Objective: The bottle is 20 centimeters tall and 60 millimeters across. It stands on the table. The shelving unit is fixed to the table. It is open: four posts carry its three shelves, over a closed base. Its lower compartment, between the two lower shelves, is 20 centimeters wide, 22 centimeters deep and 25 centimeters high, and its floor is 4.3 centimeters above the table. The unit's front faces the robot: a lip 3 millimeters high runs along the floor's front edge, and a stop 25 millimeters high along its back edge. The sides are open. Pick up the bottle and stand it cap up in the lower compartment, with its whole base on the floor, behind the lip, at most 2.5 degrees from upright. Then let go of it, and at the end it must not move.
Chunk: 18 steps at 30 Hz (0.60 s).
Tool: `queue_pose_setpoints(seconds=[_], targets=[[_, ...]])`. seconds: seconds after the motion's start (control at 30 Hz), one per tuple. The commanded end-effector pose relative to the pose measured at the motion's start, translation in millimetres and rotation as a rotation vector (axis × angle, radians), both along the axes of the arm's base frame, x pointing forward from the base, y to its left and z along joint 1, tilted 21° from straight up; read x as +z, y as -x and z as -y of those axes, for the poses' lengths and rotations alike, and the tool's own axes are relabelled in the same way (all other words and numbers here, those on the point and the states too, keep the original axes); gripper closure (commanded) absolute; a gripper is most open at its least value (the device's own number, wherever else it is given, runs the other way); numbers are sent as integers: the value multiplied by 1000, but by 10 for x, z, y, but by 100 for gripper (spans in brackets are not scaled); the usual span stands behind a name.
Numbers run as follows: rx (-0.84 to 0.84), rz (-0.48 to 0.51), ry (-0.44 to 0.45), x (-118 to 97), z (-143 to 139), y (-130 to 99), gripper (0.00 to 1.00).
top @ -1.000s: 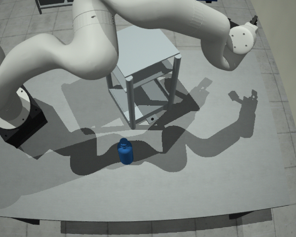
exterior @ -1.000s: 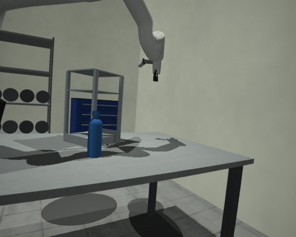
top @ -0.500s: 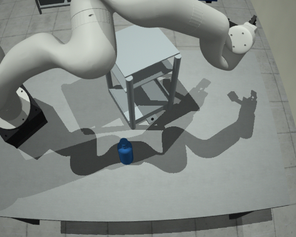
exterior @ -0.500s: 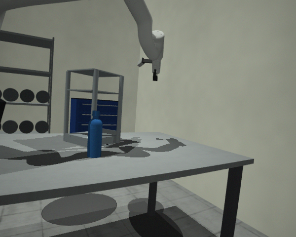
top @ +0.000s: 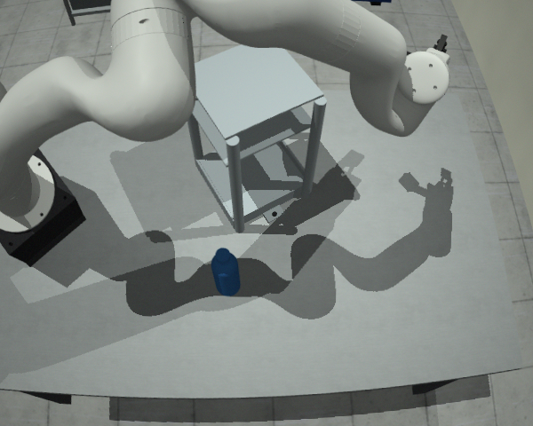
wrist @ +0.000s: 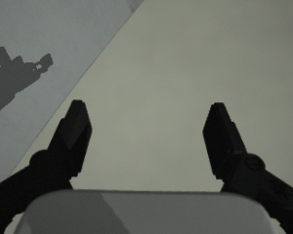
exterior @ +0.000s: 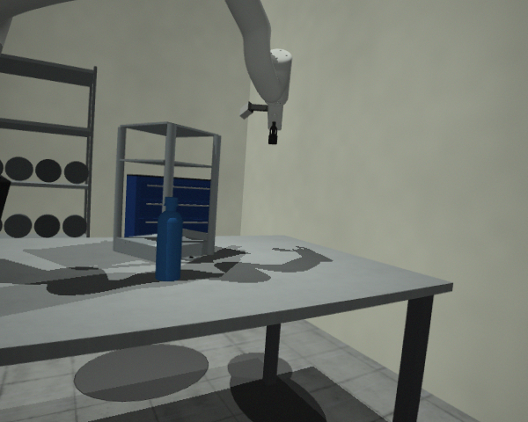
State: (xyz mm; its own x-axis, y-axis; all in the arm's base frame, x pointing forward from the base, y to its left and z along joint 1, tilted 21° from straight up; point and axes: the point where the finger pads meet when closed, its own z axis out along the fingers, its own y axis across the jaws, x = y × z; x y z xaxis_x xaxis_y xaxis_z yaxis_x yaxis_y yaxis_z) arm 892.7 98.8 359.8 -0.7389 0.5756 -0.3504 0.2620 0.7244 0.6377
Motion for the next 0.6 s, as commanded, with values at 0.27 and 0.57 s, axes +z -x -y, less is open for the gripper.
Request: queue_pose_setpoints(seconds=[0.27, 0.57], targets=[[149, -87, 230, -256, 572, 1040, 0], [268, -160, 417, -479, 1037, 1866, 0]])
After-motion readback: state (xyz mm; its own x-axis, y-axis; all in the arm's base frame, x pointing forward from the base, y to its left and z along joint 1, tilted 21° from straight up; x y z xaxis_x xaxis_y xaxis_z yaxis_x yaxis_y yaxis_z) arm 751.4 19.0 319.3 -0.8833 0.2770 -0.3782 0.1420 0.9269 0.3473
